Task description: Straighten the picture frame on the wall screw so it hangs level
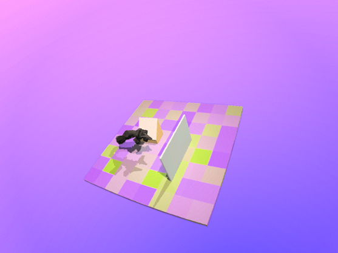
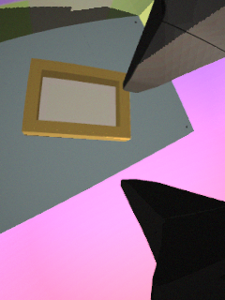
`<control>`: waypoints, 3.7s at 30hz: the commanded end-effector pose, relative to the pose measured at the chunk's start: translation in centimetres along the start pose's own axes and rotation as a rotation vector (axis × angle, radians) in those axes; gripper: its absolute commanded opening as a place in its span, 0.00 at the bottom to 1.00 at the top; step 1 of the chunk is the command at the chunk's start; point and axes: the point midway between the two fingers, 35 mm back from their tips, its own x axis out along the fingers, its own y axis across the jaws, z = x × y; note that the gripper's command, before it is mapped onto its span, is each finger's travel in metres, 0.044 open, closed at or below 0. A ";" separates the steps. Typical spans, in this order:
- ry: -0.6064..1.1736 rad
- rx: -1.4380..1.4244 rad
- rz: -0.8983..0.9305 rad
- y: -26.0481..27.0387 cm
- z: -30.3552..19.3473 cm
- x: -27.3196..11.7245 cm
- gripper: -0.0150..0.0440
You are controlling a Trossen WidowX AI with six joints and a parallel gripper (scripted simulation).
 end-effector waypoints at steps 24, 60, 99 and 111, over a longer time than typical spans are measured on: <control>0.069 0.005 0.081 -3.6 0.3 7.7 0.69; 0.067 0.006 0.085 -3.0 -0.2 15.7 0.69; 0.066 0.006 0.087 -2.6 -0.5 19.6 0.69; 0.066 0.006 0.087 -2.6 -0.5 19.6 0.69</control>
